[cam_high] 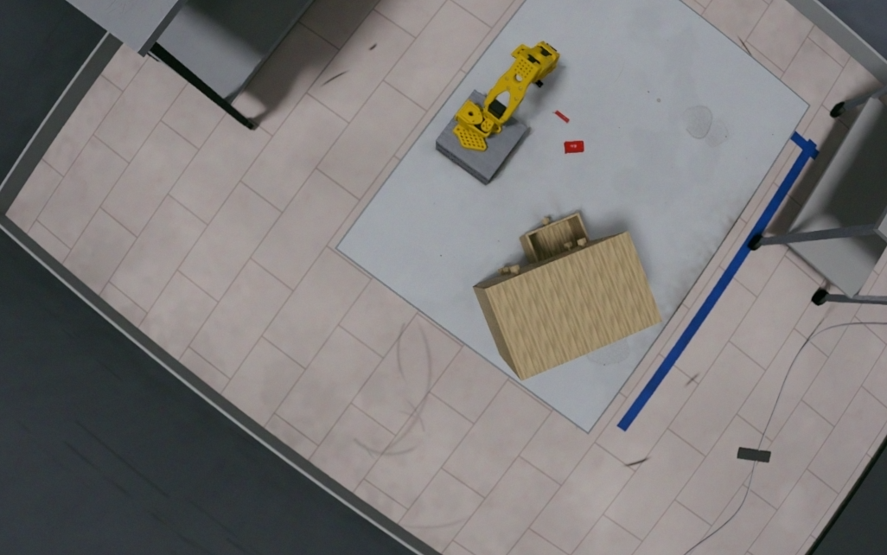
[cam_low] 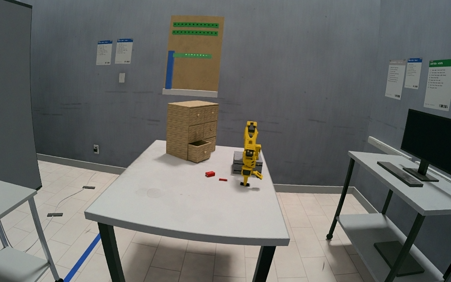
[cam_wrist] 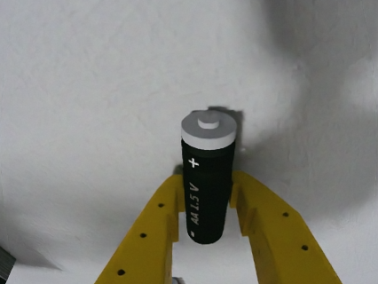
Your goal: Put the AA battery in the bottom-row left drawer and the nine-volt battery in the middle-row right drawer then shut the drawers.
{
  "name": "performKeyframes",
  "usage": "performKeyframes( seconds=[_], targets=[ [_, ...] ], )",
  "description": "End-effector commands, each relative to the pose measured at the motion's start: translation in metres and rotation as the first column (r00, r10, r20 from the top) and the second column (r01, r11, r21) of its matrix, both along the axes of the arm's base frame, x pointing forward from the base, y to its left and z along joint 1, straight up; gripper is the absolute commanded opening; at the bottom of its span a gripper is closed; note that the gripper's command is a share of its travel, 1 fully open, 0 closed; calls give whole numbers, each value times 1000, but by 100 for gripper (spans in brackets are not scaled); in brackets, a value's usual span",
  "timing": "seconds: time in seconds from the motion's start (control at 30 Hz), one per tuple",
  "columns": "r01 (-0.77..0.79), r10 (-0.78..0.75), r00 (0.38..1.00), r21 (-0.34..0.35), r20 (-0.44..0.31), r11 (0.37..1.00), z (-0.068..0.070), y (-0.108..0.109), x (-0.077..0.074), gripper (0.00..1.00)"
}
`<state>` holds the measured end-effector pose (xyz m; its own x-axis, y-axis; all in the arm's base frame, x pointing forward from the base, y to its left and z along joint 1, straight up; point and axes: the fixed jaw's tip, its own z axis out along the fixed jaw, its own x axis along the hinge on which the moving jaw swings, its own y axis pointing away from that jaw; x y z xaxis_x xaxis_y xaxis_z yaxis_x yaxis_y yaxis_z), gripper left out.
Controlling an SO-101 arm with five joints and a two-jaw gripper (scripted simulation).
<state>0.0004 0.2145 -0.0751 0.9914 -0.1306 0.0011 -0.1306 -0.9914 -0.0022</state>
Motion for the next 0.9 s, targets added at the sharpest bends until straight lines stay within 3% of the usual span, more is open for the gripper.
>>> performKeyframes(
  seconds=[0.0,0.33,0.87],
  targets=[
    [-12,12,1000,-1,-1,1000,-3,0,-1,0],
    [-12,12,1000,-1,-1,1000,-3,0,-1,0],
    [-12,12,1000,-1,-1,1000,32,2,-1,0]
  ],
)
